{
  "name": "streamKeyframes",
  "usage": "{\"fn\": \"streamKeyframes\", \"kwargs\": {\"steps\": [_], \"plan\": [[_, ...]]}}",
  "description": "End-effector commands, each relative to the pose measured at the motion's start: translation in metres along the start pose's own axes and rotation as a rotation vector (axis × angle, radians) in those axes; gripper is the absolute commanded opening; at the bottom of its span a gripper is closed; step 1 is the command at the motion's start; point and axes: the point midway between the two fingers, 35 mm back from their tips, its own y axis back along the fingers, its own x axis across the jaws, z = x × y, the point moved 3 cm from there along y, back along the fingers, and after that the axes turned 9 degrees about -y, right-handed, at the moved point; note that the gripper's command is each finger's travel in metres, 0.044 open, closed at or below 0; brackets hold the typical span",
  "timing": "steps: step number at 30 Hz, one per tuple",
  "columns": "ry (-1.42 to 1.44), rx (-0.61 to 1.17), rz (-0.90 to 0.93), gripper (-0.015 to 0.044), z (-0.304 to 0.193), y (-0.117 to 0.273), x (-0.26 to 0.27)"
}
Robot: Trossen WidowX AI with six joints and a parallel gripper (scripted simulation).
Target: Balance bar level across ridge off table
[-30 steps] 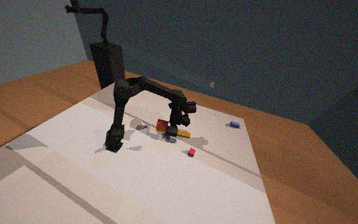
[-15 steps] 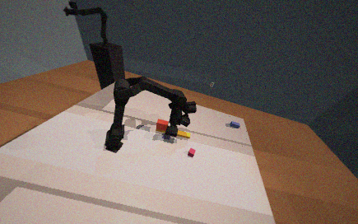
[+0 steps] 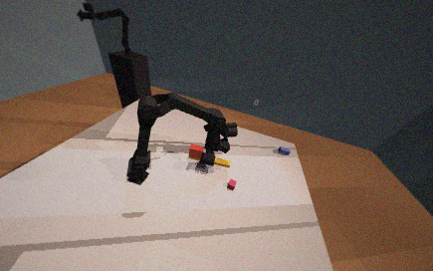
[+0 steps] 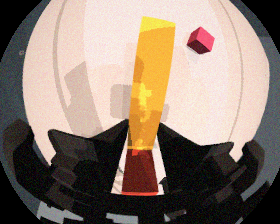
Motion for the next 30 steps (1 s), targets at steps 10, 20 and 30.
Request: {"fn": "streamKeyframes", "kwargs": {"steps": [10,20,30], "plan": [[0.0,0.0,0.0,0.0173,0.0,-0.0001,0.0],[0.0,0.0,0.0,0.0185,0.0,-0.0001,0.0],[0.0,0.0,0.0,0.0342,0.0,-0.0001,0.0]]}}
